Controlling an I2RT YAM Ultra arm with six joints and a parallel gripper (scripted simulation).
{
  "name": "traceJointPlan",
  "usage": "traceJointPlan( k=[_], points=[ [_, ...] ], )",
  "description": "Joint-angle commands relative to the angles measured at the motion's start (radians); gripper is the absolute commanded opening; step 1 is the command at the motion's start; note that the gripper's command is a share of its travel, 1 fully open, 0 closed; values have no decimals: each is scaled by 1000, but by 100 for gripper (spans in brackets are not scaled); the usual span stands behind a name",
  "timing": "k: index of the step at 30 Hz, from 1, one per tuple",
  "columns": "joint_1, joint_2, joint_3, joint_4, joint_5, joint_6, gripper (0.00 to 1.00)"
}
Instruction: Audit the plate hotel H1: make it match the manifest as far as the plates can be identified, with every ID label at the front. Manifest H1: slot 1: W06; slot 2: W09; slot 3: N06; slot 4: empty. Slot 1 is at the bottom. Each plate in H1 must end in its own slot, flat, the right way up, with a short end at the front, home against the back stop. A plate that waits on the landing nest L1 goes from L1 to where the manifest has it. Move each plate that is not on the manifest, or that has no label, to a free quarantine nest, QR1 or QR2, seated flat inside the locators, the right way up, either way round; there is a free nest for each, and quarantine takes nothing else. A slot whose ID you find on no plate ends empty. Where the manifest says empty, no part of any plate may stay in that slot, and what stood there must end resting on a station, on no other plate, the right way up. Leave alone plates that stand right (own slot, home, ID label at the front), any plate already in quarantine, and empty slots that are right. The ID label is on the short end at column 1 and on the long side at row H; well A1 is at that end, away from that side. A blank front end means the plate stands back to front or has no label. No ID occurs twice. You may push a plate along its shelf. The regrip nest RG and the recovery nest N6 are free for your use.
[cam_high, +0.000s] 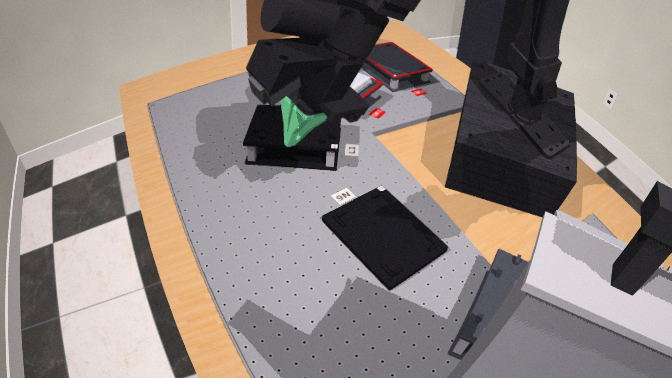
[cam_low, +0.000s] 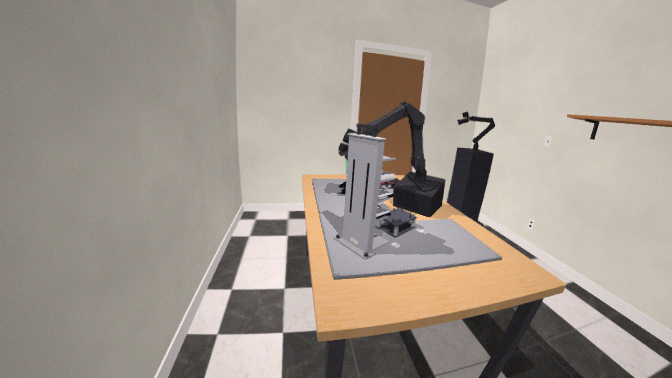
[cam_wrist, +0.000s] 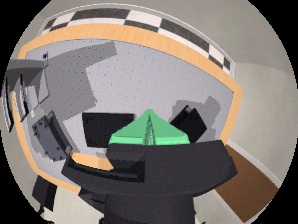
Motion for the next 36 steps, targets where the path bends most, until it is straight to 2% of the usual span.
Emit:
traceJointPlan(
  k=[1, 2, 3, 5, 7, 8, 9, 10, 11, 14, 15, 16, 18, 22, 24, 25, 26, 27, 28, 29, 31, 32, 33, 34, 35, 36],
  points=[
    [-14, -39, 33, -85, -26, 34, 0],
    [-5, -52, -21, -86, -26, 35, 0],
    [0, -64, -34, -86, -25, 35, 0],
    [-18, -57, 37, -150, -41, 57, 0],
    [-18, -73, 29, -170, -45, 64, 0],
    [-10, -85, -25, -172, -45, 65, 0],
    [-6, -93, -32, -173, -45, 65, 0],
    [-19, -89, 25, -204, -53, 76, 0],
    [-22, -84, 39, -235, -60, 86, 0],
    [-24, -86, 43, -254, -65, 93, 0],
    [-13, -99, 6, -256, -65, 94, 0],
    [-25, -94, 46, -286, -73, 104, 0],
    [-30, -85, 65, -335, -85, 121, 0],
    [-11, -140, -19, -344, -84, 125, 0],
    [-32, -129, 50, -401, -99, 145, 0],
    [-34, -126, 55, -421, -105, 152, 0],
    [-33, -142, 46, -424, -104, 153, 0],
    [-25, -155, -6, -427, -104, 154, 0],
    [-18, -167, -15, -430, -104, 155, 0],
    [-32, -161, 40, -458, -111, 165, 0],
    [-32, -161, 40, -458, -111, 165, 0],
    [-37, -121, 52, -485, -119, 174, 0],
    [-39, -119, 58, -505, -124, 181, 0],
    [-38, -167, 49, -508, -124, 182, 0],
    [-30, -180, -2, -512, -124, 183, 0],
    [-23, -192, -10, -516, -123, 185, 0]
  ],
)
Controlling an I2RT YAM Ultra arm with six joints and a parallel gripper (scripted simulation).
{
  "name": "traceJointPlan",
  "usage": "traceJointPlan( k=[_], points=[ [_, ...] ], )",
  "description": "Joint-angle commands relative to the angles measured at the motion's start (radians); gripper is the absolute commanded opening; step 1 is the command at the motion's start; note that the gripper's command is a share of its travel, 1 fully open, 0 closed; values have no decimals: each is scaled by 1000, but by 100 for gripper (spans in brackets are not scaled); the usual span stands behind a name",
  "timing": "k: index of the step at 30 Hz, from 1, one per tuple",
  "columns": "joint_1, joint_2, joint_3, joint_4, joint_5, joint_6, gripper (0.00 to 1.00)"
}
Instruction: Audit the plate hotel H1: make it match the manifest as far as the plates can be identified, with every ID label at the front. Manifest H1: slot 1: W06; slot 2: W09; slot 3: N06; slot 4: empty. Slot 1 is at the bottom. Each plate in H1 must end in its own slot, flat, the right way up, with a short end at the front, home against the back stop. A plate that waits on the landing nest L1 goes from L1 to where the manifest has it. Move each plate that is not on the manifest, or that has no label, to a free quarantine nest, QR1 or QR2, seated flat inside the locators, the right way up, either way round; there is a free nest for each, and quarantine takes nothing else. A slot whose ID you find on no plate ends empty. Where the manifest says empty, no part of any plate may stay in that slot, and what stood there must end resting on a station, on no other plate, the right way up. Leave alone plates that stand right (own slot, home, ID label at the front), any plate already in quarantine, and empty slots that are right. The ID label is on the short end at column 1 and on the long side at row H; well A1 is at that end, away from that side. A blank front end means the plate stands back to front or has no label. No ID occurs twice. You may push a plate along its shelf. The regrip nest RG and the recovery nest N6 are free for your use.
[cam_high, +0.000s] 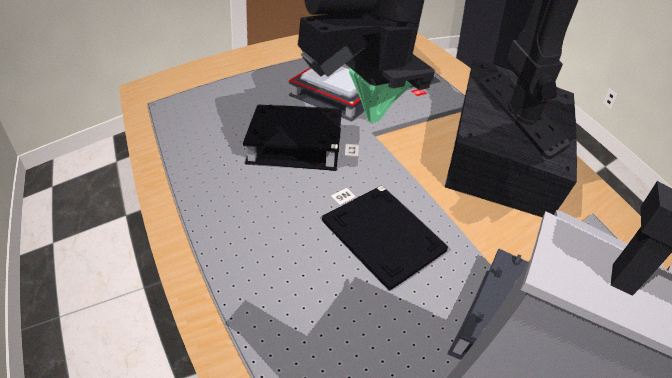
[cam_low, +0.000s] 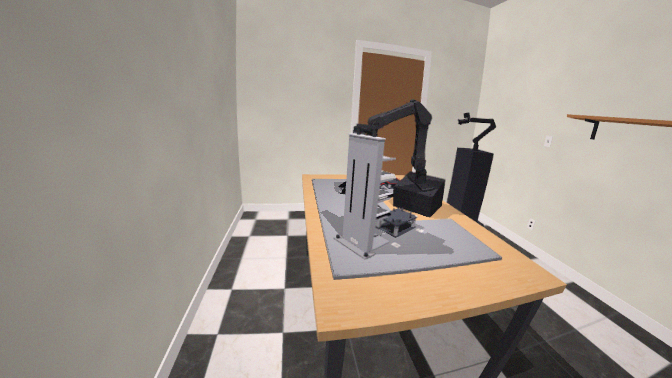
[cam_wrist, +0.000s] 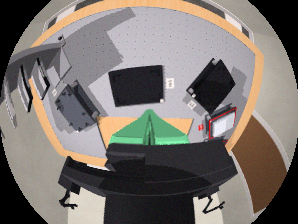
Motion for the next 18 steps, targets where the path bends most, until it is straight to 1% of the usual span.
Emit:
traceJointPlan(
  k=[1, 2, 4, 10, 12, 15, 17, 18],
  points=[
    [-6, -49, 12, -72, -22, 26, 0],
    [-14, -48, 34, -93, -28, 33, 0],
    [-18, -50, 41, -127, -37, 45, 0],
    [-25, -77, 72, -187, -38, 33, 0],
    [-25, -77, 72, -187, -38, 33, 0],
    [-29, -89, 89, -218, -39, 22, 0],
    [-27, -90, 91, -220, -39, 23, 0],
    [4, -93, 90, -220, -36, 46, 0]
  ],
)
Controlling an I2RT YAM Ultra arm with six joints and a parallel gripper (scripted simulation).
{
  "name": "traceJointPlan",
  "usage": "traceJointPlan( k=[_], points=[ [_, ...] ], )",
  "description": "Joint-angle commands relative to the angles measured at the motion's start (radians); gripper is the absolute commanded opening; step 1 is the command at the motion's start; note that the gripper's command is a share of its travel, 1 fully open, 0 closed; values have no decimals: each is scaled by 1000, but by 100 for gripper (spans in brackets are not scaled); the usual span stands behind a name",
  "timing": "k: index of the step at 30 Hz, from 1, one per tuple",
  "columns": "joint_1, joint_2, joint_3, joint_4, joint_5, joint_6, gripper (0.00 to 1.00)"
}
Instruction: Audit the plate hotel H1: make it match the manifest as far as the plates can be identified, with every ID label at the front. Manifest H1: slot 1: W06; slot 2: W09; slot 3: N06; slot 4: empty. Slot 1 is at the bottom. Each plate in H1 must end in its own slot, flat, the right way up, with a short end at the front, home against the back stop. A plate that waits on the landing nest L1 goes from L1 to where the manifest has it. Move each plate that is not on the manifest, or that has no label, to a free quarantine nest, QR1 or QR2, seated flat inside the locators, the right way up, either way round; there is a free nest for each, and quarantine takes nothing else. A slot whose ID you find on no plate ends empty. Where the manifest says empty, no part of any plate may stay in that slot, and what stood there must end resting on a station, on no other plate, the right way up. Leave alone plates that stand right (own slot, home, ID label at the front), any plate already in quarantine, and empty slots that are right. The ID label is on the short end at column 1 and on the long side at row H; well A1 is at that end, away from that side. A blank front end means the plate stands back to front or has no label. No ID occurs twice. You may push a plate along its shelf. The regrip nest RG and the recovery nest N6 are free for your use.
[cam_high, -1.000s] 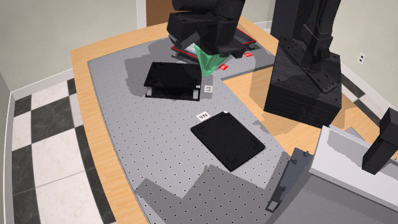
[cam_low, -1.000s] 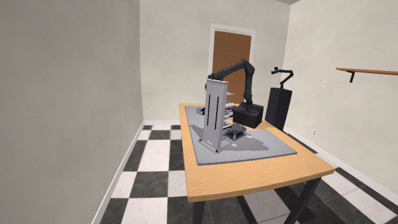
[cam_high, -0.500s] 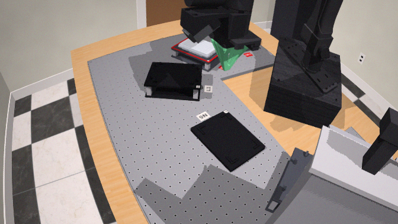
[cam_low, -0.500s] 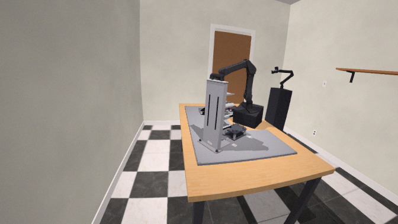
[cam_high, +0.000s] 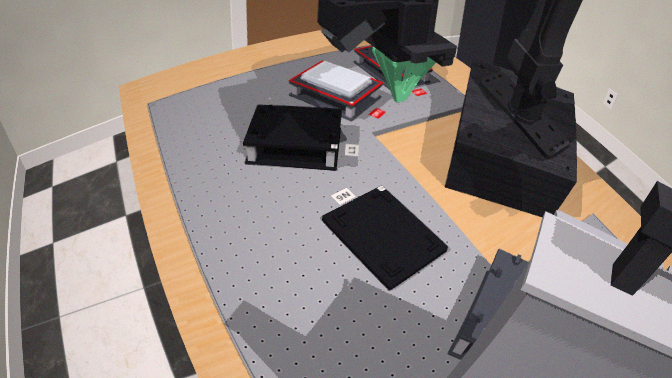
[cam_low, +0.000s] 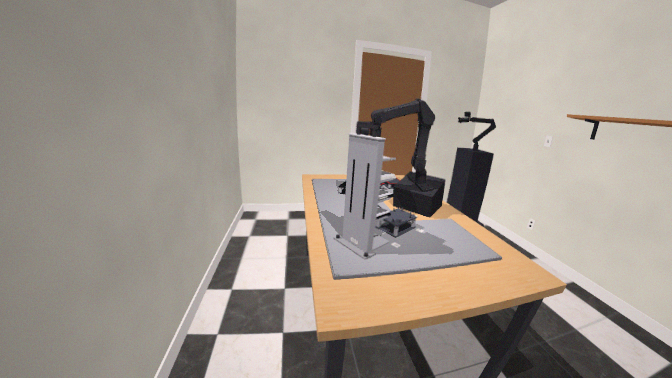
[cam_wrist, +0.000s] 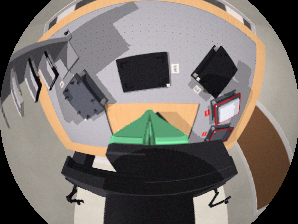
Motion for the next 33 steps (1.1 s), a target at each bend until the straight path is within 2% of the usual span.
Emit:
traceJointPlan(
  k=[1, 16, 18, 26, 28, 33],
  points=[
    [33, -31, 33, -28, -2, 28, 0],
    [206, -52, 41, -17, 35, 202, 0],
    [229, -82, -29, 28, 32, 211, 0],
    [326, -198, -137, 146, 35, 252, 0],
    [326, -198, -137, 146, 35, 252, 0],
    [394, -266, -201, 223, 47, 282, 0]
  ],
)
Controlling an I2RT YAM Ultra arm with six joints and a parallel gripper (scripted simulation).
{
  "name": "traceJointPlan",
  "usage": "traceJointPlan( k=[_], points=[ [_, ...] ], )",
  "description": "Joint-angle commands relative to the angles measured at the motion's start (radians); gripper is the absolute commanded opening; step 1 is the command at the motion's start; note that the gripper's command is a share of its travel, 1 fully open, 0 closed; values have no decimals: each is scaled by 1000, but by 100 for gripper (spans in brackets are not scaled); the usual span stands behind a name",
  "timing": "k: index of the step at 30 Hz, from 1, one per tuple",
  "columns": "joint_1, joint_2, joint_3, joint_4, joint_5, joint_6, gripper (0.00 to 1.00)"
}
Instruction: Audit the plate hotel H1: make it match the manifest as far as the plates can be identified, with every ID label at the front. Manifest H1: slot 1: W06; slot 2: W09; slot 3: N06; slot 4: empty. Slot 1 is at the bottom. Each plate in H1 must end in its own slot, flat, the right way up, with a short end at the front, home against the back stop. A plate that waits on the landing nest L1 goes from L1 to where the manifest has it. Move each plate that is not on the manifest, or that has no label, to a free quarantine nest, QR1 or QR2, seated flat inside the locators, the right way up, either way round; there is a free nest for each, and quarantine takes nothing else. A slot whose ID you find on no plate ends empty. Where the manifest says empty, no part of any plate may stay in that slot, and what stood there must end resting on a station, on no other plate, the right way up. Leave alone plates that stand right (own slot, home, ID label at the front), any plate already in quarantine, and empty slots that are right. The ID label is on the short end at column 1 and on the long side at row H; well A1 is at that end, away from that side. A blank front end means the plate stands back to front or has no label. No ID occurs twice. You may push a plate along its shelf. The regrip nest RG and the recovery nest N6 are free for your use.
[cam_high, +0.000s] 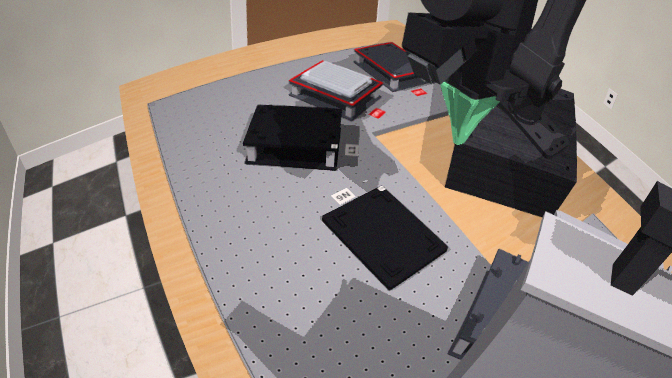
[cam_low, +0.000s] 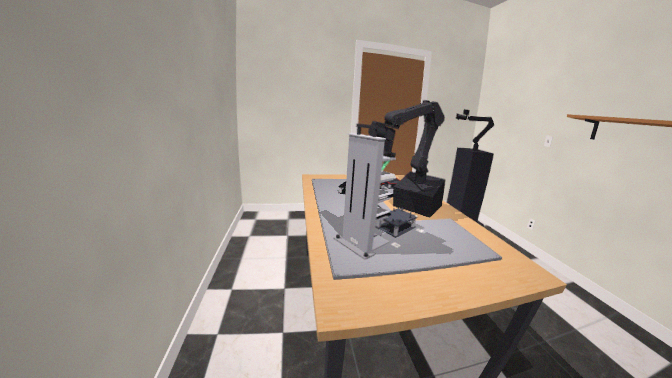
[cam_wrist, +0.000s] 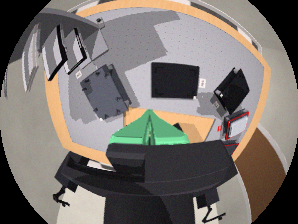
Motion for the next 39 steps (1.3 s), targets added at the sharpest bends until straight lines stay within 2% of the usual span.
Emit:
traceJointPlan(
  k=[1, 9, 12, 13, 27, 29, 39],
  points=[
    [43, -63, -45, 82, 18, 33, 0],
    [149, -159, -144, 209, 53, 70, 0],
    [147, -172, -158, 224, 50, 61, 0],
    [125, -184, -172, 240, 47, 40, 0],
    [83, -352, -366, 457, -32, -89, 0],
    [83, -352, -366, 457, -32, -89, 0],
    [32, -459, -501, 616, -115, -183, 0]
  ],
)
